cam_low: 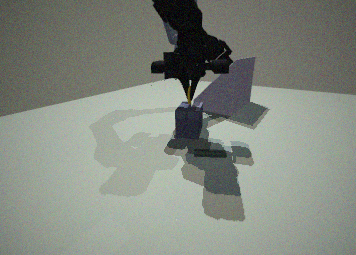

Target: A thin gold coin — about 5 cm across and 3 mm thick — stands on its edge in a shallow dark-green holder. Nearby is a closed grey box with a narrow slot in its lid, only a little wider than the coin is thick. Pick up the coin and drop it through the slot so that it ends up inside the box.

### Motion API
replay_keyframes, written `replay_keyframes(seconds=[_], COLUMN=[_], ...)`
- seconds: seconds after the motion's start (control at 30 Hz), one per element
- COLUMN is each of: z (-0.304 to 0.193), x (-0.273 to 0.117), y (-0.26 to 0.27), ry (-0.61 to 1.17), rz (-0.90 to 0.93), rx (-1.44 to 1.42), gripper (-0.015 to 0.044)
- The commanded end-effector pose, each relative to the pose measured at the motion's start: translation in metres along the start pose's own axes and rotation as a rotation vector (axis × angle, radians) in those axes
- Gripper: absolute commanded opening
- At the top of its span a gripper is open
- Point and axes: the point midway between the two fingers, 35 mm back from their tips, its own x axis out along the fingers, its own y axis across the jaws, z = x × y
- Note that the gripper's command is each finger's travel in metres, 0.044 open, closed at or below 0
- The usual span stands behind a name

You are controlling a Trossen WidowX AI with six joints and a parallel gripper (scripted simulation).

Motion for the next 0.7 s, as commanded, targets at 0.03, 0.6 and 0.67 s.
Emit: replay_keyframes(seconds=[0.03, 0.6, 0.67], z=[-0.0006, -0.0001, -0.0001], x=[0.0033, 0.0037, 0.0037], y=[-0.0005, -0.0002, -0.0002], ry=[0.002, 0.000, 0.000], rz=[-0.003, 0.000, 0.000], rx=[-0.004, 0.001, 0.001], gripper=[0.0000, 0.0161, 0.0161])
